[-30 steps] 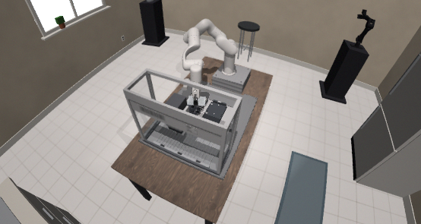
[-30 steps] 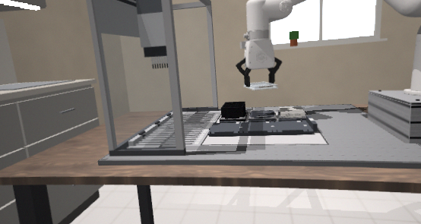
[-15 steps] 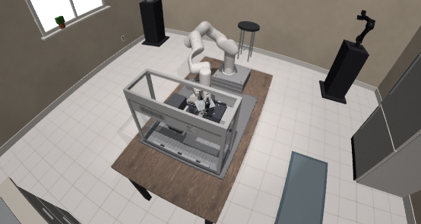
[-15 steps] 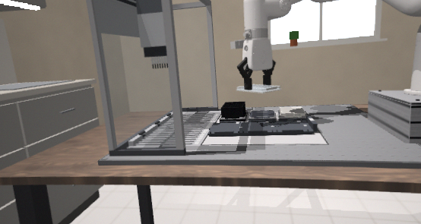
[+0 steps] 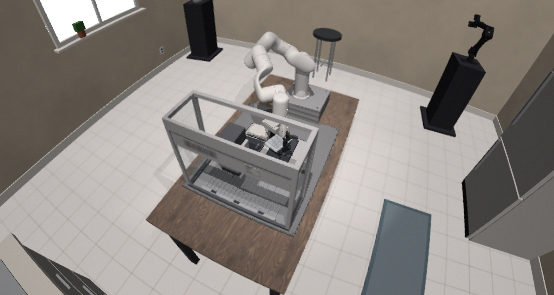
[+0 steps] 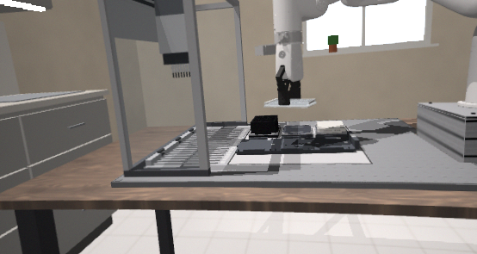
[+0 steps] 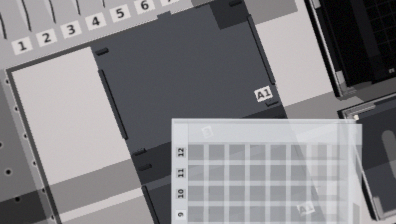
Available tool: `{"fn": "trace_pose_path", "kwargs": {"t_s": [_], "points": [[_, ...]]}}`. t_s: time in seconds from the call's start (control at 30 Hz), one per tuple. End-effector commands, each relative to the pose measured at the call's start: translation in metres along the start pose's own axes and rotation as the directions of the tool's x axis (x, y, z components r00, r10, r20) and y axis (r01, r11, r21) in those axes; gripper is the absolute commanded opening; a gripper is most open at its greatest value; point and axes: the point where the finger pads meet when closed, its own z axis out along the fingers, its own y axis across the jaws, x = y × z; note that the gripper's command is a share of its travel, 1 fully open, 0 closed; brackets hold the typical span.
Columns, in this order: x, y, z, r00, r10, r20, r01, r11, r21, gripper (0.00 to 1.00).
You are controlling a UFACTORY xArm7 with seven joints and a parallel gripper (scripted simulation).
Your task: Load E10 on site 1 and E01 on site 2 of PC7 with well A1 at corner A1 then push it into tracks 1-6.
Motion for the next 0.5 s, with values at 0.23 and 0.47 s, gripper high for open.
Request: {"fn": "trace_pose_path", "kwargs": {"t_s": [0.23,0.47], "points": [[0.001,-0.0033,-0.0014,0.951,-0.31,0.004,0.31,0.951,0.002,0.0],[0.001,-0.0033,-0.0014,0.901,-0.434,0.004,0.434,0.901,0.003,0.0]]}}
